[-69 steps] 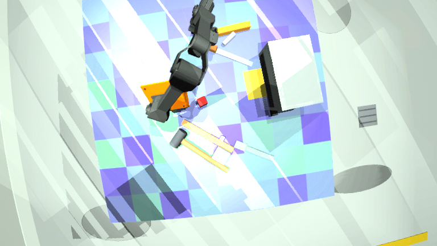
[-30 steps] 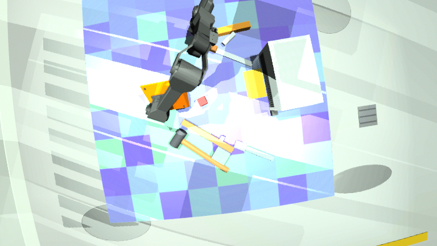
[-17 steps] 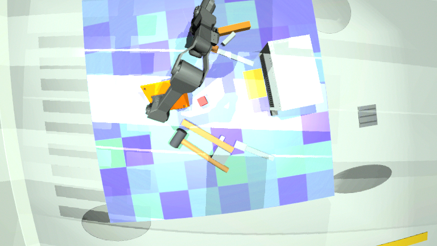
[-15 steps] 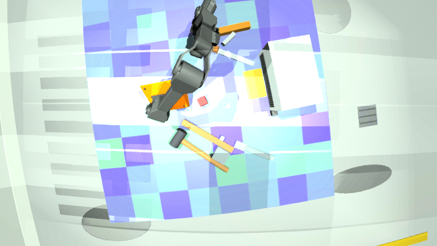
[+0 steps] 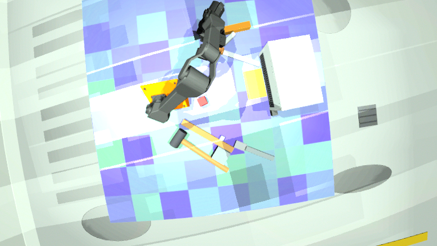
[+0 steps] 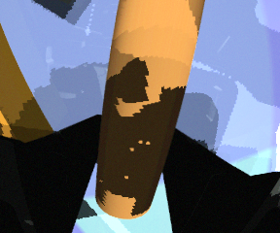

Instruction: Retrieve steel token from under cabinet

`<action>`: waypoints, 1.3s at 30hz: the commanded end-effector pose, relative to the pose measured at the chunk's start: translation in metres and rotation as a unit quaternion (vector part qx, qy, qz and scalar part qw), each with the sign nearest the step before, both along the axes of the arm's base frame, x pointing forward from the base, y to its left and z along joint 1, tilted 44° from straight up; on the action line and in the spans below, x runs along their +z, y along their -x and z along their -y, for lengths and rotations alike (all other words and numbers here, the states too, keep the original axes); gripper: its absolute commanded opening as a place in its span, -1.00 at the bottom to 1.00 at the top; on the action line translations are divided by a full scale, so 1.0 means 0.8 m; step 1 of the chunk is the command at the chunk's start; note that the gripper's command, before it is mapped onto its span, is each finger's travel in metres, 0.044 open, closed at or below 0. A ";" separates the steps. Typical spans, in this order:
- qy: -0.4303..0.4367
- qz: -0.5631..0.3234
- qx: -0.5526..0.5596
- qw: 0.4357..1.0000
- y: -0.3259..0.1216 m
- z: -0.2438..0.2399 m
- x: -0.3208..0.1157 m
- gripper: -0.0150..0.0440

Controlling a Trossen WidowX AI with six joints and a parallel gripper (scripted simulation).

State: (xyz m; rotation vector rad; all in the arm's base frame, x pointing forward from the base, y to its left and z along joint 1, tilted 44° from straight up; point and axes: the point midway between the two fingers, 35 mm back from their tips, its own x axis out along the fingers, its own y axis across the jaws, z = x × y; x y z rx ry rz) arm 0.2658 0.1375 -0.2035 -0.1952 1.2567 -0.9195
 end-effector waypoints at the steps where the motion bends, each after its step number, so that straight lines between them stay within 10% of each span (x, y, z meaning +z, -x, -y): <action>1: -0.001 0.002 -0.001 1.000 -0.011 0.003 0.004 -0.49; 39: 0.001 0.003 0.000 1.000 -0.097 0.036 0.036 -0.49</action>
